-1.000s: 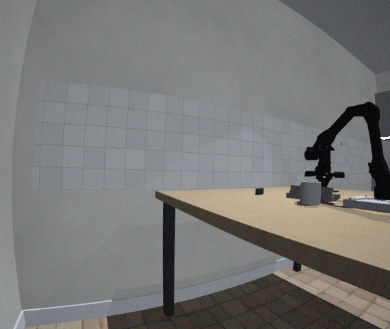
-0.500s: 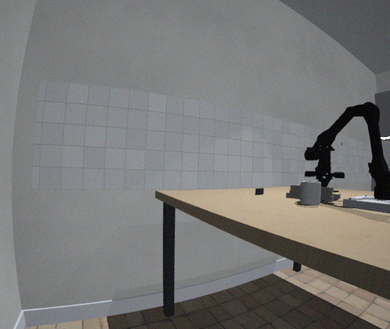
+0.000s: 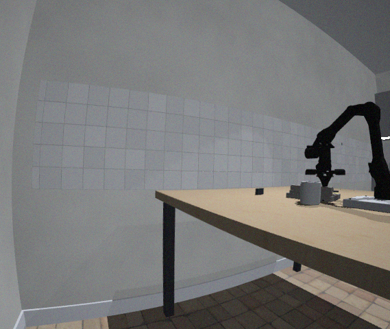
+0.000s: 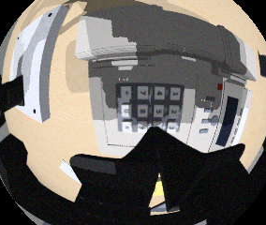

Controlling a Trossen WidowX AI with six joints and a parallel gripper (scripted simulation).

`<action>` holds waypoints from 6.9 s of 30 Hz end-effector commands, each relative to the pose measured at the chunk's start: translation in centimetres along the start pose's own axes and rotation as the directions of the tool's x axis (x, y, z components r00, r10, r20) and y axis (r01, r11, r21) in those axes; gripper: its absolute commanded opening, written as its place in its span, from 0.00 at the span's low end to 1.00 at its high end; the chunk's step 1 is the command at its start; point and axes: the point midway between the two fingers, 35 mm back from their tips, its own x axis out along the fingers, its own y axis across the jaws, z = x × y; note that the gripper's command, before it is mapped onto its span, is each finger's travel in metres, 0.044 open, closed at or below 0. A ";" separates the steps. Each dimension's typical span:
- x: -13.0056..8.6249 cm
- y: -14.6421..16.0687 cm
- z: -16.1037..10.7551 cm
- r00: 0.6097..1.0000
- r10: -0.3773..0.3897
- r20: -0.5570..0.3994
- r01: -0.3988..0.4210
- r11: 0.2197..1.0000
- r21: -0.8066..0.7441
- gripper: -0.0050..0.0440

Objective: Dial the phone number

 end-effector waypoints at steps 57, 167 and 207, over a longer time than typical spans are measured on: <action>1.1 -1.9 3.5 1.000 -0.024 -0.004 0.024 1.000 -0.002 0.00; 1.2 -2.0 -0.1 1.000 -0.024 -0.004 0.024 1.000 -0.002 0.00; 0.4 -0.4 -0.1 1.000 -0.024 -0.004 0.024 1.000 -0.002 0.00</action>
